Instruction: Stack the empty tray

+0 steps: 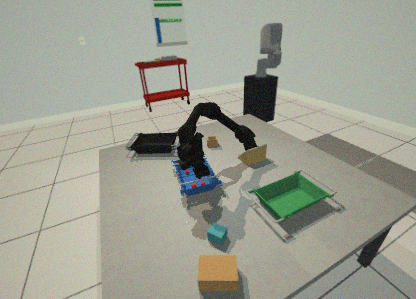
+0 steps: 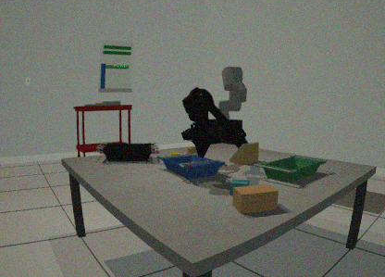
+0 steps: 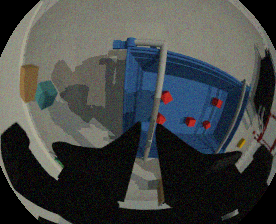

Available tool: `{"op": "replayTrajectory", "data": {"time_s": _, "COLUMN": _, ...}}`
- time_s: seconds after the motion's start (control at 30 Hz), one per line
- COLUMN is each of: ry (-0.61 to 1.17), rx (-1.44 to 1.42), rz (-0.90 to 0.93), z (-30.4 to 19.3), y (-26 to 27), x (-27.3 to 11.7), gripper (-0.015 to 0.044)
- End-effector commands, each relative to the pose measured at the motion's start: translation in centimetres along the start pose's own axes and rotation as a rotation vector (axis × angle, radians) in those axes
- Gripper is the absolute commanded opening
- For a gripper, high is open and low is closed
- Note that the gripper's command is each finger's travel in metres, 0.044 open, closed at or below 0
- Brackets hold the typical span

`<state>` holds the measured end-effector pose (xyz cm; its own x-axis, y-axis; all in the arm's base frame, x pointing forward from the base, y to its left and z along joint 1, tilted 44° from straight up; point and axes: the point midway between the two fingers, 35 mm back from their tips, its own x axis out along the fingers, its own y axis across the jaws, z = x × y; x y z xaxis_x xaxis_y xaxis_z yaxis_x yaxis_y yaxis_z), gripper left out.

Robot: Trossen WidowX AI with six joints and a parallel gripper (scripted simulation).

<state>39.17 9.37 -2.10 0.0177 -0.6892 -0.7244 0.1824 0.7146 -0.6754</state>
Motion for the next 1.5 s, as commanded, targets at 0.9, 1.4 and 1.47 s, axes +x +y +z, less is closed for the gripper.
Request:
{"op": "replayTrajectory", "data": {"time_s": 0.9, "ry": 0.000, "rx": 0.000, "rz": 0.000, "z": 0.00, "y": 0.00, "x": 0.01, "gripper": 0.0000}}
{"op": "replayTrajectory", "data": {"time_s": 1.4, "ry": 0.000, "rx": 0.000, "rz": 0.000, "z": 0.00, "y": 0.00, "x": 0.01, "gripper": 0.0000}}
{"op": "replayTrajectory", "data": {"time_s": 1.47, "ry": 0.000, "rx": 0.000, "rz": 0.000, "z": 0.00, "y": 0.00, "x": 0.01, "gripper": 0.0000}}
